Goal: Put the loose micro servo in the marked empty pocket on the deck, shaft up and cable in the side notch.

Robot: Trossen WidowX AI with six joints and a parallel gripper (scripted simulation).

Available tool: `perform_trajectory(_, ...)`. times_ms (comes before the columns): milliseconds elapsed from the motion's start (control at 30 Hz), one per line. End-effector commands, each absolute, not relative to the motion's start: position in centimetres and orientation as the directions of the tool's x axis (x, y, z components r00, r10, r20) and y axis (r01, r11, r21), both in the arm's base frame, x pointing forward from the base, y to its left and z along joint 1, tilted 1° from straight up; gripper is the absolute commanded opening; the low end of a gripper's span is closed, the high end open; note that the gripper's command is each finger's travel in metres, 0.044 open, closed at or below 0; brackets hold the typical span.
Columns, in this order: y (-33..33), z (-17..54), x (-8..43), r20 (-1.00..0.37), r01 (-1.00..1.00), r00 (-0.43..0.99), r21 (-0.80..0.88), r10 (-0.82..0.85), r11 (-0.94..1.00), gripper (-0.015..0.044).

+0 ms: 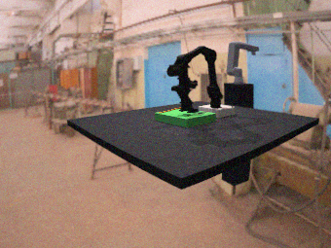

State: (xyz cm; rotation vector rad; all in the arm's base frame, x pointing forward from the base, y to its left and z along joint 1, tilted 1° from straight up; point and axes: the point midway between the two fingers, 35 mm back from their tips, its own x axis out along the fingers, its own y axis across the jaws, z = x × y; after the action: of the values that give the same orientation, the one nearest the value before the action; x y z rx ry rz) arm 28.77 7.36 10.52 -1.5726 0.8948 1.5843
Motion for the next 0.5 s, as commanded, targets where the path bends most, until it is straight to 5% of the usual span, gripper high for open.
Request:
perform_trajectory(0,9.6,10.7,28.2,-1.000,-0.867,0.009,-0.020,0.023,-0.498,0.0000)
perform_trajectory(467,11.8,10.8,27.7,-1.000,-0.920,0.009,-0.018,0.025,-0.392,0.0000)
